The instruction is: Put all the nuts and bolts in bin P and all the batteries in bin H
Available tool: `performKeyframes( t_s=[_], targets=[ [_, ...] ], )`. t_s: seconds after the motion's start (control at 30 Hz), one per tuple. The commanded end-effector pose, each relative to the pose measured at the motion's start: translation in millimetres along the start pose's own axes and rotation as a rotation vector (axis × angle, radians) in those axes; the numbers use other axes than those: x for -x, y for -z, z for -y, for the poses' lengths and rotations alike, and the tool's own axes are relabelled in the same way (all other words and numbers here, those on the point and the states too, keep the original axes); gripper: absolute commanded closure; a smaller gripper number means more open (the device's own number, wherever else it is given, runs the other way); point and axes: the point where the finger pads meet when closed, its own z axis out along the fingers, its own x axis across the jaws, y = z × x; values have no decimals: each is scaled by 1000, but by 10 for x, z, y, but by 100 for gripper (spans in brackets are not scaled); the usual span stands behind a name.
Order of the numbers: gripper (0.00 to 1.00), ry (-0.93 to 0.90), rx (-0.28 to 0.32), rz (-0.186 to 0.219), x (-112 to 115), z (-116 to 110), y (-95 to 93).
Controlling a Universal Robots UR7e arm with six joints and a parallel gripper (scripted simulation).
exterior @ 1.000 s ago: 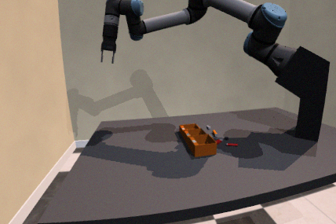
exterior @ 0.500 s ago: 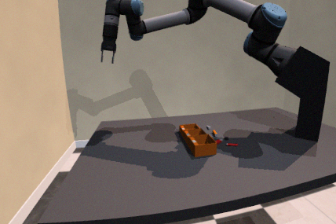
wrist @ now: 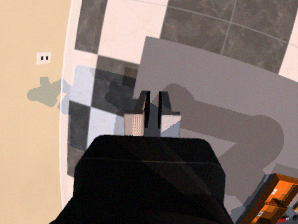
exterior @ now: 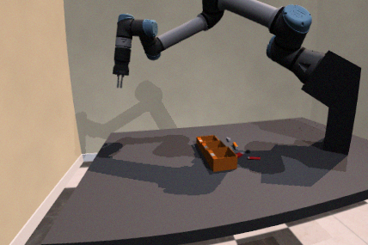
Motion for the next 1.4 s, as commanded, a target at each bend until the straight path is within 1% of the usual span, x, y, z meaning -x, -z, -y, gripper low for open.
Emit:
performKeyframes(
  t_s=[0.0, 0.07, 0.1, 0.23, 0.27, 0.3, 0.33, 0.4, 0.43, 0.5, 0.57, 0.6, 0.67, 0.77, 0.8, 0.87, 0.93, 0.97, 1.03, 1.13, 1.17, 1.23, 1.33, 1.37],
  targets=[
    [69, 1, -1, 8, -20, 4, -296],
    [69, 1, -1, 8, -46, 4, -460],
    [69, 1, -1, 8, -51, 4, -495],
    [69, 1, -1, 8, -51, 4, -495],
    [69, -49, -5, 5, -113, -51, -485],
    [69, -70, 4, -4, -139, -130, -484],
    [69, -70, 4, -4, -160, -194, -482],
    [69, -70, 4, -4, -160, -194, -482],
    [69, -120, 7, -10, -200, -265, -496],
    [69, -141, 8, -13, -270, -387, -519],
    [69, -141, 8, -13, -270, -387, -519],
    [69, -191, 10, -19, -312, -458, -529],
    [69, -212, 11, -22, -386, -581, -548],
    [69, -212, 11, -22, -386, -581, -548],
    [69, -262, 13, -28, -431, -651, -557],
    [69, -282, 13, -31, -509, -773, -572],
    [69, -282, 13, -31, -509, -773, -572],
    [69, -332, 14, -37, -555, -843, -578],
    [69, -353, 14, -40, -638, -965, -589],
    [69, -353, 14, -40, -638, -965, -589],
    [69, -402, 14, -47, -686, -1033, -592],
    [69, -422, 14, -49, -772, -1155, -599],
    [69, -422, 14, -49, -772, -1155, -599],
    [69, -472, 13, -56, -822, -1222, -601]
  ],
)
